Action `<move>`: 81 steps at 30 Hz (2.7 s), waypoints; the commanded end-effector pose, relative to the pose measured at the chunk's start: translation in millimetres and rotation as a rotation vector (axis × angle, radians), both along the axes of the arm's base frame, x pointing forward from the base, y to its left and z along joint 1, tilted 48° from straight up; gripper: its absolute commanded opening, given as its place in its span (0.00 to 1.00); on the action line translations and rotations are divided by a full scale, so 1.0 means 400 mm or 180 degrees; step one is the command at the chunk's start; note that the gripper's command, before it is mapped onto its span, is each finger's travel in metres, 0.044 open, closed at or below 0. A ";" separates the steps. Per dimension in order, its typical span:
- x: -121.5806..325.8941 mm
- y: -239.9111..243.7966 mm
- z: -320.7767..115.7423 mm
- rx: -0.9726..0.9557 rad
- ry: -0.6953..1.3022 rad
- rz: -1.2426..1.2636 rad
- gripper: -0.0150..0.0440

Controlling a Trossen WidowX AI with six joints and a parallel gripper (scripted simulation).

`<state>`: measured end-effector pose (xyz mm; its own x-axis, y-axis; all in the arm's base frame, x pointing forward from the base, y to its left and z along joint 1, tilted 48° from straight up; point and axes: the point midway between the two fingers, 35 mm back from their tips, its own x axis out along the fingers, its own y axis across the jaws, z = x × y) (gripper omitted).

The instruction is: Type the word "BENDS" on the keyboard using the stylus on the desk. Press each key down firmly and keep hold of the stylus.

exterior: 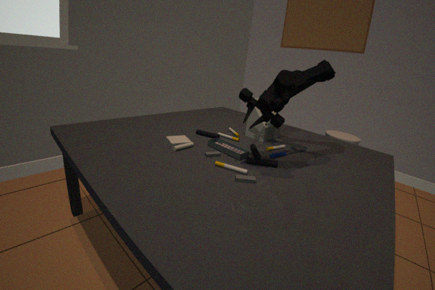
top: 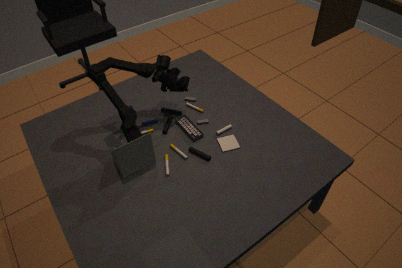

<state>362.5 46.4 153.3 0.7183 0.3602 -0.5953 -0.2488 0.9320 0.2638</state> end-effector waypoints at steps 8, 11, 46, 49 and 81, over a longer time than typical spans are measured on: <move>-0.079 0.092 -0.295 0.1352 0.2368 0.0462 0.25; -0.086 0.097 -0.307 0.1455 0.2506 0.0464 0.25; -0.101 -0.100 -0.523 0.1437 0.2506 0.0456 0.25; -0.101 -0.104 -0.527 0.1437 0.2506 0.0457 0.25; -0.167 -0.052 -0.481 0.1441 0.2512 0.0457 0.25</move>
<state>296.6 23.5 -41.6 0.0919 0.7309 -0.6763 0.0521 0.6747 0.7362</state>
